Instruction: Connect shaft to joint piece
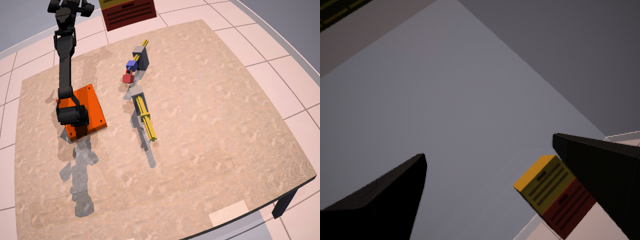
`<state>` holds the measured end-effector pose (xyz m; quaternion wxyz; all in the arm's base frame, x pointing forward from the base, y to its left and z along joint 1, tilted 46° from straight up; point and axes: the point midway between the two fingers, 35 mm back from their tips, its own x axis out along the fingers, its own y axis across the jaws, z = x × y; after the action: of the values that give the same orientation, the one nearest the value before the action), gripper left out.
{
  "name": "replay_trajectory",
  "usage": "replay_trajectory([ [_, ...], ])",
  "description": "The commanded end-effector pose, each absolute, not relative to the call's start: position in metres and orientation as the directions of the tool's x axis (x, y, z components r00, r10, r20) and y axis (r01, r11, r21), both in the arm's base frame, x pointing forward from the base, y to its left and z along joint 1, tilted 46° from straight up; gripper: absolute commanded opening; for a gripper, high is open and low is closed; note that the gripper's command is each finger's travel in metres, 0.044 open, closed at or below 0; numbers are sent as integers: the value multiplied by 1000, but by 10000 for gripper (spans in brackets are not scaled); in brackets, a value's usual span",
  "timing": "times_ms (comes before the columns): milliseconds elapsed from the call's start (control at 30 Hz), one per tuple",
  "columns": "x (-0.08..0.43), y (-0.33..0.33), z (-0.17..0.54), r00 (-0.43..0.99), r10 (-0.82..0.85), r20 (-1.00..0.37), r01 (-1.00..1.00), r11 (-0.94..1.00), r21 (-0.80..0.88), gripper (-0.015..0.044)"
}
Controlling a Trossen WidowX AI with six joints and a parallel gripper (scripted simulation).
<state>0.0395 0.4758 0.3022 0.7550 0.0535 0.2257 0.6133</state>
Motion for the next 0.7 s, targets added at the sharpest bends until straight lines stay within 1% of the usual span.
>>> replay_trajectory([
  [0, 62, 479, 264, 208, 892, -401, -861, 361, 357, 440],
  [333, 109, 466, 189, 315, 701, -640, -741, 603, 296, 440],
  [667, 150, 433, 122, 376, 433, -819, -582, 798, 155, 440],
])
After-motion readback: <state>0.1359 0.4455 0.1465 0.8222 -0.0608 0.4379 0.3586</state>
